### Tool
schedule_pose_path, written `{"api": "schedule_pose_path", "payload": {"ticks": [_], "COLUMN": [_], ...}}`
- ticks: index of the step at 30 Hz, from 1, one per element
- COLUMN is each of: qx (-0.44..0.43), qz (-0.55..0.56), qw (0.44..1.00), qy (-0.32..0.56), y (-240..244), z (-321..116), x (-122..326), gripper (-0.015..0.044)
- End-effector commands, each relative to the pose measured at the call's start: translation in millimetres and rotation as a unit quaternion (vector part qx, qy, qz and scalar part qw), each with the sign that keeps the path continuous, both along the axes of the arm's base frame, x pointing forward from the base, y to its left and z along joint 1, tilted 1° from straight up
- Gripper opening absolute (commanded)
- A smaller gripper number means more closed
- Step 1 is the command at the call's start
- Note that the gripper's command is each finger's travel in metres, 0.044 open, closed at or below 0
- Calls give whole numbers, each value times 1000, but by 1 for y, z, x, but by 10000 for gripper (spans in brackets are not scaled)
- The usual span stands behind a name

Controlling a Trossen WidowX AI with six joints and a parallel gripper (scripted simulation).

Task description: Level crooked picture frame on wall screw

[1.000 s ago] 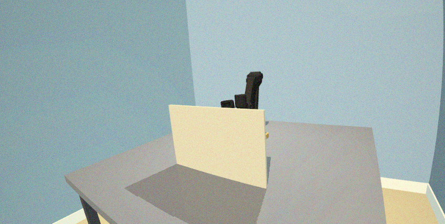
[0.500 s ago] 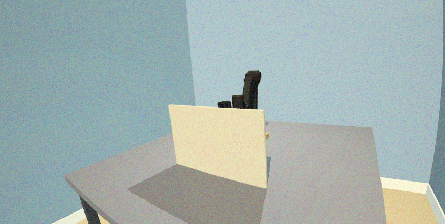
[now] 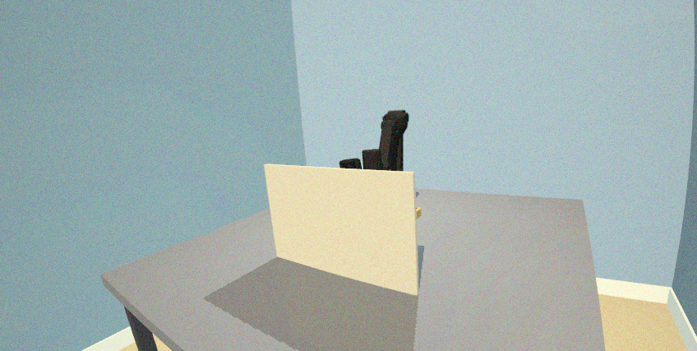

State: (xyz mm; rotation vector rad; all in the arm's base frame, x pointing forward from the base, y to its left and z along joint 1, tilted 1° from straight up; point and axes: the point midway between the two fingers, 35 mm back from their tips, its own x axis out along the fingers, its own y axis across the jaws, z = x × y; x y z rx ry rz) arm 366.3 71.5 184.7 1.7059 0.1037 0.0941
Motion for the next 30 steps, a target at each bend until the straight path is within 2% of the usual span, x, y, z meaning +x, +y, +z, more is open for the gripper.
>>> {"api": "schedule_pose_path", "payload": {"ticks": [1, 27, 30], "qx": [-2, -2, -2], "qz": [3, 3, 3], "qw": [1000, 1000, 1000], "qy": [-2, -2, -2], "y": [1, 1, 1], "z": [1, 2, 2], "x": [0, 0, 0], "gripper": [260, 260, 181]}}
